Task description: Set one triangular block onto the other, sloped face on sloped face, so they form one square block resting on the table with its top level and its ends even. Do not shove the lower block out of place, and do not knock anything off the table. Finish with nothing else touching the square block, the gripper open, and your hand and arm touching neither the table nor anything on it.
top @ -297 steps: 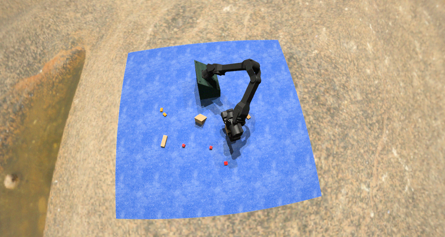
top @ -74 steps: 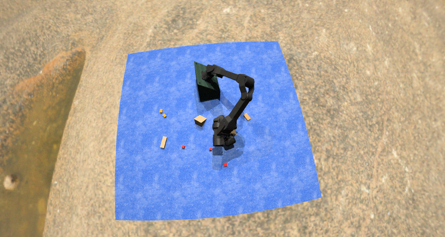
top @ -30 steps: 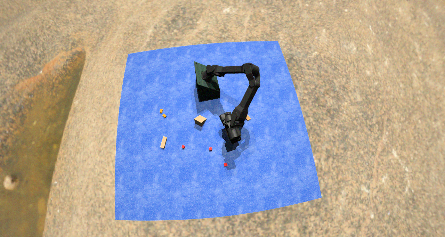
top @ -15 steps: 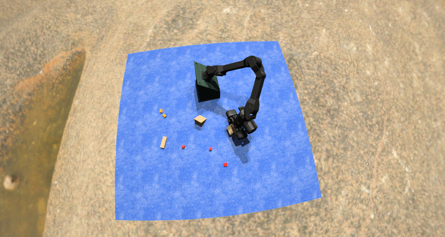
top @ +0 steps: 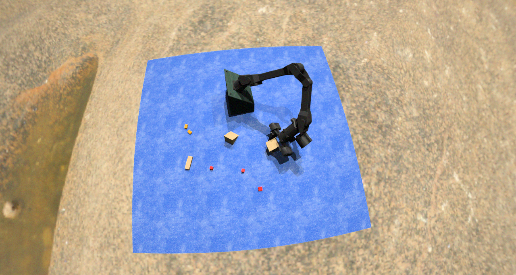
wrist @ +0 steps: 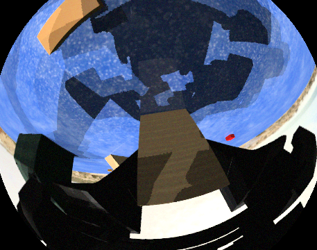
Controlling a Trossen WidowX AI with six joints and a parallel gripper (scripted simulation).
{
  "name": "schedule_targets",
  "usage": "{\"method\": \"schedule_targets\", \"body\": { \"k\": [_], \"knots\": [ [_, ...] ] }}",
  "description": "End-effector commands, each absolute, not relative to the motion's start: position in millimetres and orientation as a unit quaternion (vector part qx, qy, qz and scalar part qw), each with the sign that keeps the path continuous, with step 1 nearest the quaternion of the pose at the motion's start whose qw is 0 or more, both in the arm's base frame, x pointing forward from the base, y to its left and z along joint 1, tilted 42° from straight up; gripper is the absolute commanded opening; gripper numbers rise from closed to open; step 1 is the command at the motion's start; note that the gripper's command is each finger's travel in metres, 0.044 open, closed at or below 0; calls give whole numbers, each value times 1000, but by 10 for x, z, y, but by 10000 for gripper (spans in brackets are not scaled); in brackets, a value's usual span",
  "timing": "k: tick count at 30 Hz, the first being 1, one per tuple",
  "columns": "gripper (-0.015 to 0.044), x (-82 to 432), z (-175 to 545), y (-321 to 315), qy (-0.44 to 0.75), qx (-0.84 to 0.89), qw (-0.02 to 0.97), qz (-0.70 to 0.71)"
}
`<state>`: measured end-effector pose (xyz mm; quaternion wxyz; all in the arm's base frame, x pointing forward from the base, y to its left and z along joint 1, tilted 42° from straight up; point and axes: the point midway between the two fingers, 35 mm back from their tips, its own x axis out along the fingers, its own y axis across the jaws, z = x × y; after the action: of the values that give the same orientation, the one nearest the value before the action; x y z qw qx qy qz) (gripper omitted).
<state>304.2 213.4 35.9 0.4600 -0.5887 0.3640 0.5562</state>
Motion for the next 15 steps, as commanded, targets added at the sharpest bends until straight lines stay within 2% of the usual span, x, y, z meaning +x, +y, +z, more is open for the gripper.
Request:
{"method": "schedule_targets", "body": {
  "k": [1, 5, 15],
  "knots": [
    [0, 3051, 407, 2186, 386, -614, 447, 524],
    [0, 3027, 436, 2248, 409, -640, 426, 491],
    [262, 3014, 411, 2211, 393, -623, 437, 517]
  ]
}}
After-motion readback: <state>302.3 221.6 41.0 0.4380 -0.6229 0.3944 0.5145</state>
